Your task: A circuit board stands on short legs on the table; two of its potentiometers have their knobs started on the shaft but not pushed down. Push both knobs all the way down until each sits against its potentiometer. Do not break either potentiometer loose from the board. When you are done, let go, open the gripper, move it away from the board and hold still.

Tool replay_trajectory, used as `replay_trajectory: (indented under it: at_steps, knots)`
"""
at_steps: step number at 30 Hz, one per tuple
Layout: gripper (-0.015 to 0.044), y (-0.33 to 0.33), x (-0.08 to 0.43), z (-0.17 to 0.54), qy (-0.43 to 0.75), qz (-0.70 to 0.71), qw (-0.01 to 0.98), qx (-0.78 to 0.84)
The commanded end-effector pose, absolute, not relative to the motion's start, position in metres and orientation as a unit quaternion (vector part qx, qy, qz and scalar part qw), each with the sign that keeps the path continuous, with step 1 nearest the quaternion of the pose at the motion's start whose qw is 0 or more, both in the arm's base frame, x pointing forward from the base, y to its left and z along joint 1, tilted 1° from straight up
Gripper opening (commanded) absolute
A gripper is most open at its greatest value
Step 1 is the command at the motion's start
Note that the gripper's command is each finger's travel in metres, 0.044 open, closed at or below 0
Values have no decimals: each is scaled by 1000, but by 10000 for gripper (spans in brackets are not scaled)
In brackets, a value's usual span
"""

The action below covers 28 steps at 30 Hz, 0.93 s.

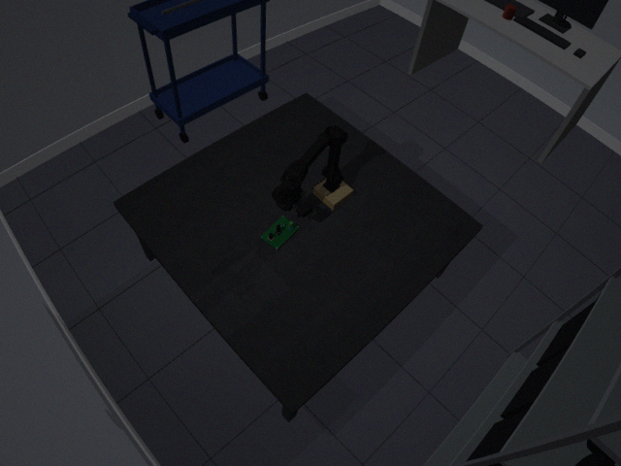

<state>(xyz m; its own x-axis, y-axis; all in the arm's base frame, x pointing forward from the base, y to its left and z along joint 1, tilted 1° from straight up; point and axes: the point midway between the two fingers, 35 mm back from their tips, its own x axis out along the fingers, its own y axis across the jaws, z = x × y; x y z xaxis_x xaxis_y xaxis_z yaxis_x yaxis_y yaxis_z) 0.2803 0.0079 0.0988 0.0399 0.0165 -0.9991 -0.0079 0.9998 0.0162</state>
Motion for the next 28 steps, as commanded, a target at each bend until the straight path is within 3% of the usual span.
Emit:
replay_trajectory:
  at_steps: [1, 4, 28]
  knots:
    - [440, 7, 234, 97, 694, 11, 720, 3]
    - [440, 6, 215, 94, 694, 11, 720, 3]
    - [440, 6, 215, 94, 694, 11, 720, 3]
